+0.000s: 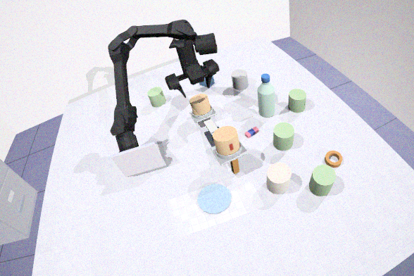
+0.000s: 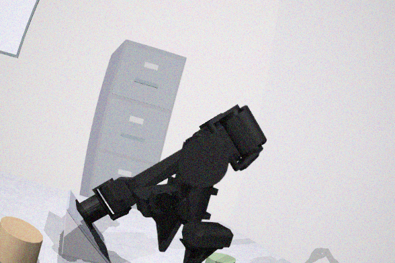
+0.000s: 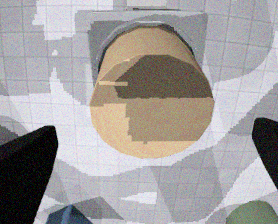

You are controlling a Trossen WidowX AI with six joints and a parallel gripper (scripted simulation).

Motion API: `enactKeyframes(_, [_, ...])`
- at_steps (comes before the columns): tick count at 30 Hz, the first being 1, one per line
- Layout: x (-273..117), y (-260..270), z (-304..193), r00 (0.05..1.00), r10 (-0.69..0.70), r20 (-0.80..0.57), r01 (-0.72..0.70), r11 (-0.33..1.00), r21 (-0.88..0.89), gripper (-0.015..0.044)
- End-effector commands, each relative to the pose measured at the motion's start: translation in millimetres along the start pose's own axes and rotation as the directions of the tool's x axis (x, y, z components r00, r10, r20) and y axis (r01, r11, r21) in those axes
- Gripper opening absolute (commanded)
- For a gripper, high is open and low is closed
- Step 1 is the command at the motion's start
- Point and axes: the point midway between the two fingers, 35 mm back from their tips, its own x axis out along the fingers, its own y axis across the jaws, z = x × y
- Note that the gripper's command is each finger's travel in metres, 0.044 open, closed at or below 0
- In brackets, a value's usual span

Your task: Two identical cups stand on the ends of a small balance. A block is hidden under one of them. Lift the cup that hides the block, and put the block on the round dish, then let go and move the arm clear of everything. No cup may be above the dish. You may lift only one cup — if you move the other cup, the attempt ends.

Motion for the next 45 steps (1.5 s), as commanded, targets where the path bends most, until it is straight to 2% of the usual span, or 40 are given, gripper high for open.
enactKeyframes(1, [1,0,0,1.000,-0.005,0.006,0.005,1.000,0.018,0.0440])
enactKeyframes(45, [76,0,0,1.000,-0.004,0.004,0.004,1.000,0.017,0.0440])
